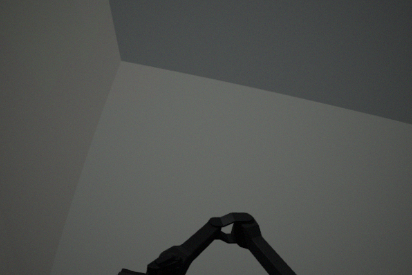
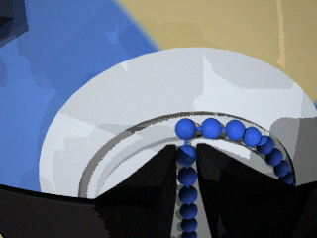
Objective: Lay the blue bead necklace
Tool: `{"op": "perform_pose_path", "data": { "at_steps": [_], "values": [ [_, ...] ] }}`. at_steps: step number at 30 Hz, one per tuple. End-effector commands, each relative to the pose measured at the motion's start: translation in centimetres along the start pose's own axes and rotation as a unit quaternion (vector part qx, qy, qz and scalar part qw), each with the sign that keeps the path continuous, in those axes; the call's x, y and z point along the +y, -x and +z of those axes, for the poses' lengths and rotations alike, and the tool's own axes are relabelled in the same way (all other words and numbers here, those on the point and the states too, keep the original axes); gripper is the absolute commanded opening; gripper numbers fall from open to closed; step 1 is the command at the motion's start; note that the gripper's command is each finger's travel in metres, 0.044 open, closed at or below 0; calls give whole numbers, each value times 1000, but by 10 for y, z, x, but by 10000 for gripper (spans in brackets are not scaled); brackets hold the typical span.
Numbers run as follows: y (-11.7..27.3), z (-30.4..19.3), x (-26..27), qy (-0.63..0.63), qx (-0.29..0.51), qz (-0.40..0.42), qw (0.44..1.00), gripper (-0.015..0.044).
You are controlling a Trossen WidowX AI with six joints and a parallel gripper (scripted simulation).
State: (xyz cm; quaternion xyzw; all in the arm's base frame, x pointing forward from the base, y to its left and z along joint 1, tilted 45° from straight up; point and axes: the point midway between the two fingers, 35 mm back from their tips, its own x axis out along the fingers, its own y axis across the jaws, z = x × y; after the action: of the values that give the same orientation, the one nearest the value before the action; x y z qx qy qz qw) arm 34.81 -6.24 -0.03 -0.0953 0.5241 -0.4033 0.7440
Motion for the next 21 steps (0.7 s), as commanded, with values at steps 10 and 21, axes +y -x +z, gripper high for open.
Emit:
{"op": "perform_pose_path", "data": {
  "at_steps": [10,21],
  "values": [
    [6,7,8,4,-1,0,1000,0],
    [0,11,12,3,-2,0,1000,0]
  ]
}}
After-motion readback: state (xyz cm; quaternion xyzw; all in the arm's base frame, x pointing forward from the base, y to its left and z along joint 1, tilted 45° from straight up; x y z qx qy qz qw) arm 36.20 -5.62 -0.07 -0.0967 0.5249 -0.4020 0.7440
